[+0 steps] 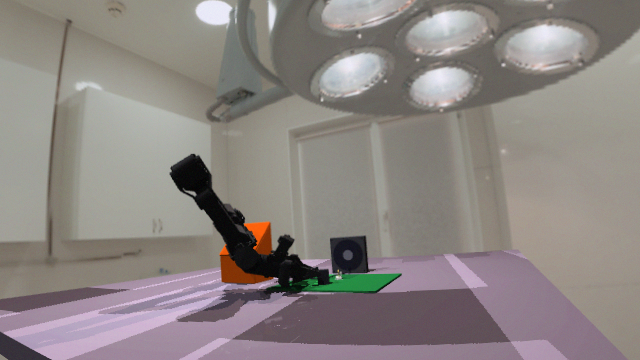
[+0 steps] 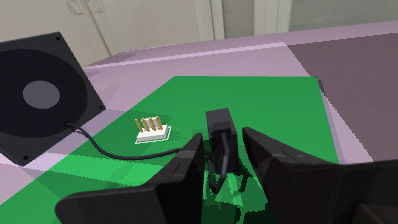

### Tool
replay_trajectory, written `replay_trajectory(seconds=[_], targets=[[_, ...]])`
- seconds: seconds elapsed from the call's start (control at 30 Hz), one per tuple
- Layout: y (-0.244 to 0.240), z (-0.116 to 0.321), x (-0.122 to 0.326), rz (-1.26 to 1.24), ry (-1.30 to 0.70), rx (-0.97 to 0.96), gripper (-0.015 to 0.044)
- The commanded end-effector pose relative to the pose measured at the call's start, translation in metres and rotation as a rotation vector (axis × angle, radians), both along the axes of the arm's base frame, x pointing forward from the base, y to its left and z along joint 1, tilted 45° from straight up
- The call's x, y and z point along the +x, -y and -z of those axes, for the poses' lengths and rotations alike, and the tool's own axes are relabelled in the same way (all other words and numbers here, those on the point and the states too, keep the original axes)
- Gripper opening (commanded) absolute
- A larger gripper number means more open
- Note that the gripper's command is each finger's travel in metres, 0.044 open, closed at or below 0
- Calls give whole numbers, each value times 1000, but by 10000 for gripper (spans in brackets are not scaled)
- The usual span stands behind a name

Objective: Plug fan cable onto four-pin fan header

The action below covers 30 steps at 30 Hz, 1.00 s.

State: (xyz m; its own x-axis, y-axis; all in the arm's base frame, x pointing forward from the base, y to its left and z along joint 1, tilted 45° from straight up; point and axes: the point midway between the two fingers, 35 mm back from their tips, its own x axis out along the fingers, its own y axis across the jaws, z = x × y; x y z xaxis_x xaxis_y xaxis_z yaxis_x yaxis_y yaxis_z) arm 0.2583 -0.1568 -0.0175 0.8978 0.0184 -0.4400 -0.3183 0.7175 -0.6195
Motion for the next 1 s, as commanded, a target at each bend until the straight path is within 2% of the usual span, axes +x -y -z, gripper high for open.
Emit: replay_trajectory(seconds=[0.0, 0.97], targets=[[1, -3, -3, -2, -2, -2, 140], [-20, -64, -70, -4, -7, -4, 140]])
